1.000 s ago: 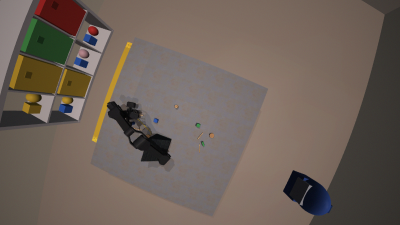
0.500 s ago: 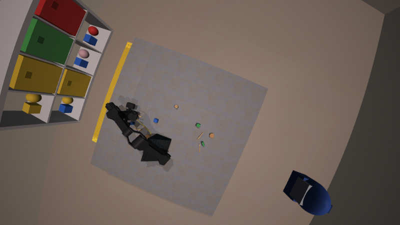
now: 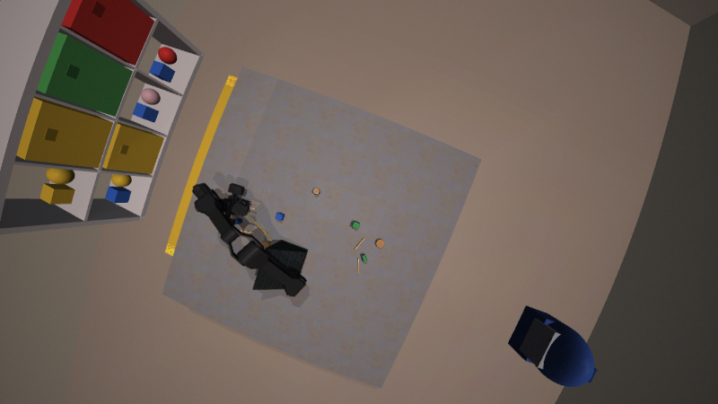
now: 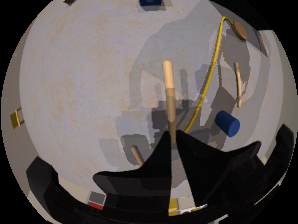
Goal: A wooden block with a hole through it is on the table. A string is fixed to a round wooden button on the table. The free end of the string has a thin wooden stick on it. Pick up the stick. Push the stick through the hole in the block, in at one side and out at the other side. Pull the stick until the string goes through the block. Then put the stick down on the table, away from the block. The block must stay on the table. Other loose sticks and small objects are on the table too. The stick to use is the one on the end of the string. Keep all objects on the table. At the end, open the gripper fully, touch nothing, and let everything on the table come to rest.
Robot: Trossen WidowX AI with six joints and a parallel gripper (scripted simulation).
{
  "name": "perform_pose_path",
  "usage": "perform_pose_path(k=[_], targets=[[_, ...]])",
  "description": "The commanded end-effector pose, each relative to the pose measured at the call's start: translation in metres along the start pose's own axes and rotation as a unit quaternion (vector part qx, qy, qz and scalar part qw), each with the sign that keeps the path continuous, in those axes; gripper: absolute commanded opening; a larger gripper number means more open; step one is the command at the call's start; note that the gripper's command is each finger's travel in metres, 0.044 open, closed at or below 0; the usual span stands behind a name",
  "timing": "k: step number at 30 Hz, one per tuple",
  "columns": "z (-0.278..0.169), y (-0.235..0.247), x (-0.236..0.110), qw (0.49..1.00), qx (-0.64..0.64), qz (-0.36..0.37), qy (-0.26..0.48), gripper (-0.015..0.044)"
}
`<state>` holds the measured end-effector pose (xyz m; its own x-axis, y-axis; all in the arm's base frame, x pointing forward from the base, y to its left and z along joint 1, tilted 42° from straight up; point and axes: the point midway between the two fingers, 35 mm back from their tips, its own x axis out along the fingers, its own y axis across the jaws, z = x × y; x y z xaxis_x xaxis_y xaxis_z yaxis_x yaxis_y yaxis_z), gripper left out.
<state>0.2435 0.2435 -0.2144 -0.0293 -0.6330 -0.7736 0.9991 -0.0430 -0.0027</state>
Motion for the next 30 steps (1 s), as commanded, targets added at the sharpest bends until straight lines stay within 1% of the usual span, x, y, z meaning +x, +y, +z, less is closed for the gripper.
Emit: perform_pose_path(k=[1,17,30], targets=[[0.001,0.0,0.007,1.0,-0.003,0.001,-0.002,0.0],[0.002,-0.001,0.028,1.0,-0.003,0.001,-0.002,0.0],[0.009,0.001,0.028,1.0,-0.003,0.001,-0.003,0.0]])
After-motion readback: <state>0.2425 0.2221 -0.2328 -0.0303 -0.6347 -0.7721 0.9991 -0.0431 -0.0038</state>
